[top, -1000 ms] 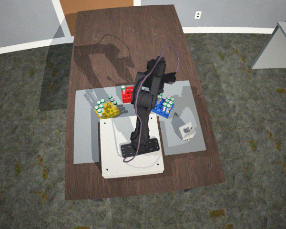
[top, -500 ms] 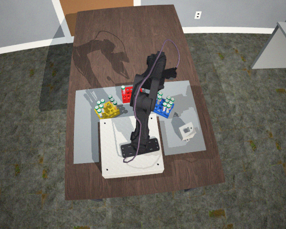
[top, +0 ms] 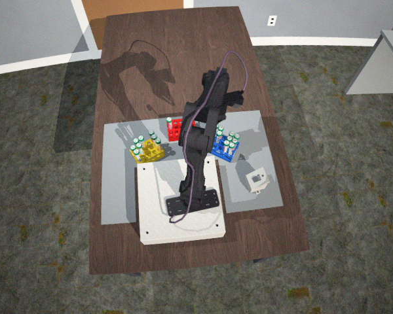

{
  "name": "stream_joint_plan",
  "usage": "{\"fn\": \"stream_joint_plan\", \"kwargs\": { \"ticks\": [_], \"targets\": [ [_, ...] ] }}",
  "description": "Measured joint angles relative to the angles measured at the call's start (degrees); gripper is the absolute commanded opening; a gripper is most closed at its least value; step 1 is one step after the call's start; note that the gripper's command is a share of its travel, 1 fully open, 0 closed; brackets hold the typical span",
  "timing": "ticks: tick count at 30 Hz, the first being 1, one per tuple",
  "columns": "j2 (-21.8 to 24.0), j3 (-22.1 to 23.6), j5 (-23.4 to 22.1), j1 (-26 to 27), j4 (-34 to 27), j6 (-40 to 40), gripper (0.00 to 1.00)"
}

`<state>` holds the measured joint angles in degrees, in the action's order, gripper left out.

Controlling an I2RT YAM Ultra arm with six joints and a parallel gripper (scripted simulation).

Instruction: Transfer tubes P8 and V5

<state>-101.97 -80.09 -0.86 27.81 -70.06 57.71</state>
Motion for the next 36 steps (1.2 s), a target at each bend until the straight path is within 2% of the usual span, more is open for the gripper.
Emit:
{"fn": "stream_joint_plan", "kwargs": {
  "ticks": [12, 17, 23, 28, 32, 36],
  "targets": [
    [0.1, -0.6, 0.1, -1.0, -0.4, -0.8, 0.30],
    [1.4, 2.2, 0.0, -7.1, -0.1, -3.5, 0.30],
    [3.1, 3.7, -0.1, -12.0, 0.4, -6.4, 0.30],
    [4.3, 5.2, -0.2, -18.4, 0.5, -9.5, 0.30],
    [4.3, 4.8, -0.3, -22.9, 0.5, -11.6, 0.30],
    [2.7, 2.1, -0.3, -24.5, 0.1, -11.8, 0.30]
  ]
}}
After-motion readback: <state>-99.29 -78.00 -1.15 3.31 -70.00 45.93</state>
